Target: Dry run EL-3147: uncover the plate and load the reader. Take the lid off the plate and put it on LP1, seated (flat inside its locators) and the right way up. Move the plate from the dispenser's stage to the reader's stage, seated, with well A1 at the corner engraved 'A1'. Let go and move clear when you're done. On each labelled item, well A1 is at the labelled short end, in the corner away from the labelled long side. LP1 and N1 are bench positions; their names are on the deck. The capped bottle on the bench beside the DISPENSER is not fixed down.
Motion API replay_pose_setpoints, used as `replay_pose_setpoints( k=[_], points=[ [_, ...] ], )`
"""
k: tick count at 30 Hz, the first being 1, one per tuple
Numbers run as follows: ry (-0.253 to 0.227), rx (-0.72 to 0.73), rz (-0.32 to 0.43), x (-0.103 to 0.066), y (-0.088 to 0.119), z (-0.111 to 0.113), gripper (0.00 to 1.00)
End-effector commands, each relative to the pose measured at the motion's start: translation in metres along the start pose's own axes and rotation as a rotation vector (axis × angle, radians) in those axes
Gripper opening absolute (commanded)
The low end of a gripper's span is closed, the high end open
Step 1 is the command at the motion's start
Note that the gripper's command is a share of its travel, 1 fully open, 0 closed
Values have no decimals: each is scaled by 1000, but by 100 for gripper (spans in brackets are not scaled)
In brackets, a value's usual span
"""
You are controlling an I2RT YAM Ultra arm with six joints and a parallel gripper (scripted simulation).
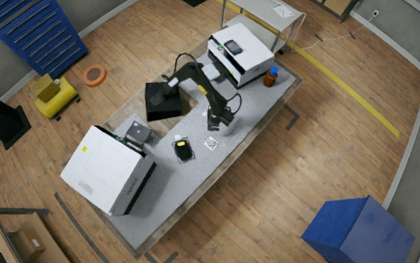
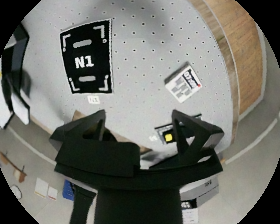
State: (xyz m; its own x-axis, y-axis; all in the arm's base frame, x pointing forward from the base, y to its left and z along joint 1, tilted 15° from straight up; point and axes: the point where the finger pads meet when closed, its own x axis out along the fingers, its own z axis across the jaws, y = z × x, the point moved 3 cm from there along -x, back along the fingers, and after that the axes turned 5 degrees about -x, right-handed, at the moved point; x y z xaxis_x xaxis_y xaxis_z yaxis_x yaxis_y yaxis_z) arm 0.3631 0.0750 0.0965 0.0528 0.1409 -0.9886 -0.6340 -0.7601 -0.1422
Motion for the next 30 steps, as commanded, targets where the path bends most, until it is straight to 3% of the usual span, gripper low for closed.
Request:
replay_pose_setpoints(
  k=[1, 13, 26, 30],
  points=[
    [46, -106, -28, -21, -14, 6, 100],
    [52, -250, -22, -25, -36, 40, 100],
    [64, -522, -14, -31, -59, 88, 100],
    [64, -527, -15, -32, -62, 95, 100]
  ],
)
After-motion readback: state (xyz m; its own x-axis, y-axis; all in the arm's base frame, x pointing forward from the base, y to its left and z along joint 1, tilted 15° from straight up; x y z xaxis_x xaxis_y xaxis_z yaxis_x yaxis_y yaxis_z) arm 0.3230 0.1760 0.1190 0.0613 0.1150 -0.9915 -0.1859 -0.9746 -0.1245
